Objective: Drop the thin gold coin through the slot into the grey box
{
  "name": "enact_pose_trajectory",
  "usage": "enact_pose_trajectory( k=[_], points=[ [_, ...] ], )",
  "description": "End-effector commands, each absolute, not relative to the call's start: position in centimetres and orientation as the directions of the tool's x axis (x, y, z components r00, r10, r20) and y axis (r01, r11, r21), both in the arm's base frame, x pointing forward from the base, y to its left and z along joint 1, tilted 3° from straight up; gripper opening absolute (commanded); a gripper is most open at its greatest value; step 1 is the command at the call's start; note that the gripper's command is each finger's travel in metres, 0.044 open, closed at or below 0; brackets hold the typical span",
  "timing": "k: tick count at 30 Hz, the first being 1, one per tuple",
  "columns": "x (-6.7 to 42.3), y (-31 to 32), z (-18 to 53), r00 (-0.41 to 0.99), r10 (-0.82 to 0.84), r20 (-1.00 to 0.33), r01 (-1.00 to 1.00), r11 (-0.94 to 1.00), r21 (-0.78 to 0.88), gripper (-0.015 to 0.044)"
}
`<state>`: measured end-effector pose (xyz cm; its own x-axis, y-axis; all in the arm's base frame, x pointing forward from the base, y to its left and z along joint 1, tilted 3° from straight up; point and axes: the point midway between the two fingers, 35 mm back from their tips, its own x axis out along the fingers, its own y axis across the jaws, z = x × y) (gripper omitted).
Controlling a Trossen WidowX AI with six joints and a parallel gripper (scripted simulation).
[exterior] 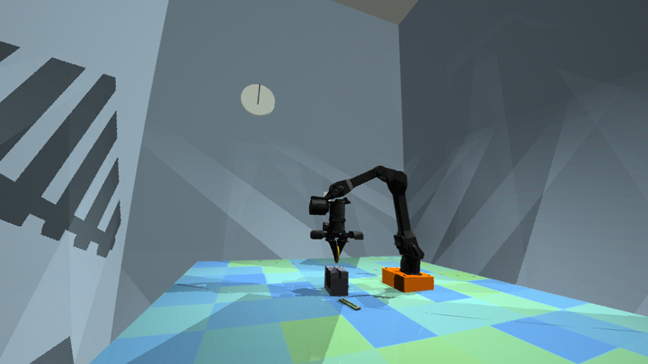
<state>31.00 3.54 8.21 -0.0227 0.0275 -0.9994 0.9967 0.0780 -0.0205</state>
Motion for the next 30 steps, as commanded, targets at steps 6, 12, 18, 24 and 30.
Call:
enact_pose_trajectory(
  k=[6,12,18,24,30],
  points=[
    [31.0,3.5,8.2,-0.023,0.027,-0.999,0.997,0.078,-0.021,0.0],
    [30.9,3.5,8.0,-0.023,0.027,-0.999,0.997,0.078,-0.021,0.0],
    [30.8,3.5,7.7,-0.023,0.027,-0.999,0.997,0.076,-0.021,0.0],
    [30.7,3.5,7.5,-0.023,0.027,-0.999,0.997,0.073,-0.021,0.0],
    [30.8,3.5,7.3,-0.023,0.027,-0.999,0.997,0.071,-0.021,0.0]
  ],
)
